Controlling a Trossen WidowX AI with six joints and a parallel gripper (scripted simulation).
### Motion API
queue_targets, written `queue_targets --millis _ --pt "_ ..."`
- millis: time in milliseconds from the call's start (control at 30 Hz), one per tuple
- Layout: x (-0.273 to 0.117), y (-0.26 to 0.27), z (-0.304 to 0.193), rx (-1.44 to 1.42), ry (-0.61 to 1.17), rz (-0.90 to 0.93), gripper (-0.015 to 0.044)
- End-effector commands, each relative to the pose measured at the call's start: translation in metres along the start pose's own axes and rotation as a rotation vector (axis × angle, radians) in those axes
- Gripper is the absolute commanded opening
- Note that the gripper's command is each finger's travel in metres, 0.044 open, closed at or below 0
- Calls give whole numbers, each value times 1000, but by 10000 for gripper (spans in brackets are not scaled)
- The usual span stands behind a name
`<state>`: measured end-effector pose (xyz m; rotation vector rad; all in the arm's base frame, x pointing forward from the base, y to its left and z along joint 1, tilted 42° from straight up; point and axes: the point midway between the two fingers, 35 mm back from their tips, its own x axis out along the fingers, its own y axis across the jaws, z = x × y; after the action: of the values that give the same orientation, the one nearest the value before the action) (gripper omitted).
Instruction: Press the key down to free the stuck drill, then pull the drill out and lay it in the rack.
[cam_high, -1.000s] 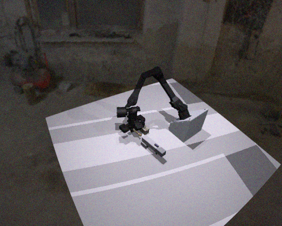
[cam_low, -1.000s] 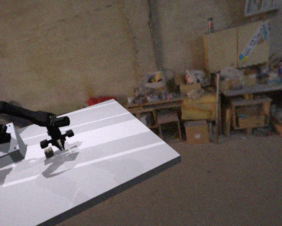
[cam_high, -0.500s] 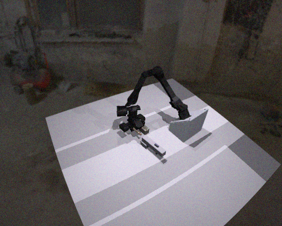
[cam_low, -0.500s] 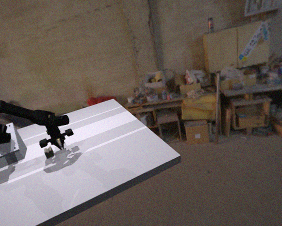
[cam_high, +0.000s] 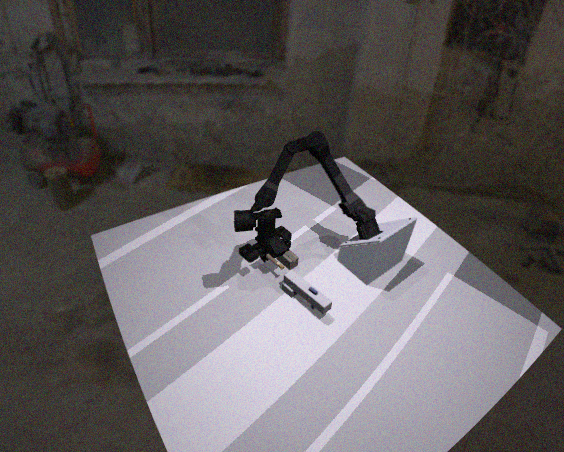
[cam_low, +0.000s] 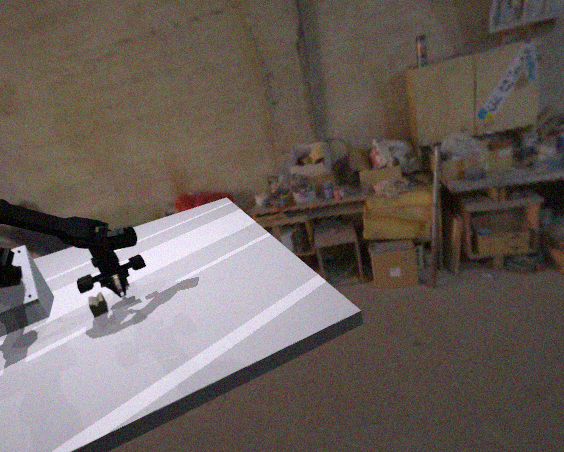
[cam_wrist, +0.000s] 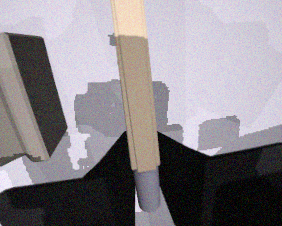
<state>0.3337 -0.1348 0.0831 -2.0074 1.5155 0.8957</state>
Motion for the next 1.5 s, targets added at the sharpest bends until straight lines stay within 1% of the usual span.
queue_targets --millis 0,1467 --pt "-3 0 0 5 3 -1 0" --pt "-24 2 5 5 2 -1 0"
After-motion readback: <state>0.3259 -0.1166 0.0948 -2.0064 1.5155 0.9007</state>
